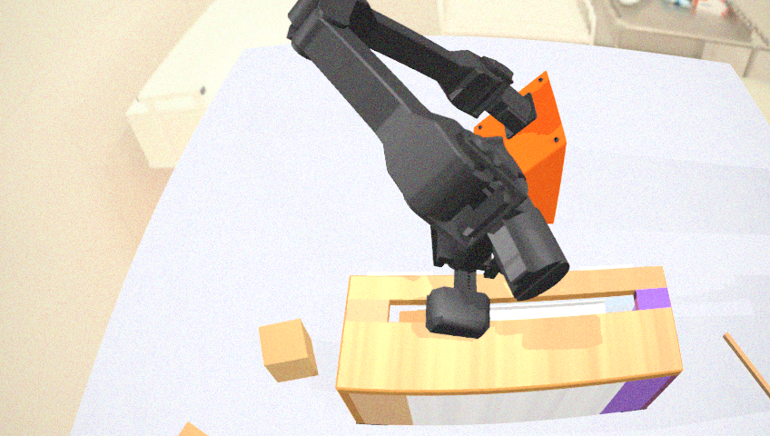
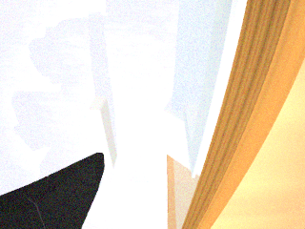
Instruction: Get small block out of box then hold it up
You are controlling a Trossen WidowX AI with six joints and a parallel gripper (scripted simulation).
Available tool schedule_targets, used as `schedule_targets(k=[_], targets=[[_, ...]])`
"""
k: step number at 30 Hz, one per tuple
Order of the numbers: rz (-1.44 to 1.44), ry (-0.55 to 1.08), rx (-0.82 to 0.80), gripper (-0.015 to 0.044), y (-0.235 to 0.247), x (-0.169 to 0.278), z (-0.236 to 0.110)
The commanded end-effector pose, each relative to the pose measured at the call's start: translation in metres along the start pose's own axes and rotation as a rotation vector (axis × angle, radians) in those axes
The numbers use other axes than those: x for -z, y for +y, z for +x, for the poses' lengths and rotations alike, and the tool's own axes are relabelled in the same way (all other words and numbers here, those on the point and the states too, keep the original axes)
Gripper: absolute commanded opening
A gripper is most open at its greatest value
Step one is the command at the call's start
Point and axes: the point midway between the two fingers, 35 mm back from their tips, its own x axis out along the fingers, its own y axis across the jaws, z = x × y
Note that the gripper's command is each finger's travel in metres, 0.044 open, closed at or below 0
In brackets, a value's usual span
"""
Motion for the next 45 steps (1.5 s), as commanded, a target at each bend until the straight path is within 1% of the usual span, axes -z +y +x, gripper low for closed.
schedule_targets(k=[1,11,13,19,23,24,25,27,28,36,43,45], targets=[[0.006,0.002,0.000,0.0400,0.000,0.009,0.003],[0.006,0.001,0.000,0.0400,0.000,0.023,0.005],[0.004,-0.003,0.002,0.0400,-0.001,0.024,-0.005],[-0.001,-0.003,-0.001,0.0400,-0.001,0.036,-0.055],[0.009,-0.007,0.020,0.0400,-0.003,0.037,-0.054],[0.029,-0.010,0.021,0.0374,-0.002,0.037,-0.054],[0.090,-0.017,0.021,0.0348,-0.001,0.038,-0.053],[0.314,-0.046,0.021,0.0295,0.002,0.041,-0.053],[0.436,-0.061,0.020,0.0285,0.003,0.042,-0.052],[1.412,-0.185,-0.044,0.0285,0.015,0.054,-0.050],[2.253,-0.278,-0.182,0.0285,0.023,0.066,-0.048],[2.404,-0.299,-0.219,0.0285,0.025,0.068,-0.047]])
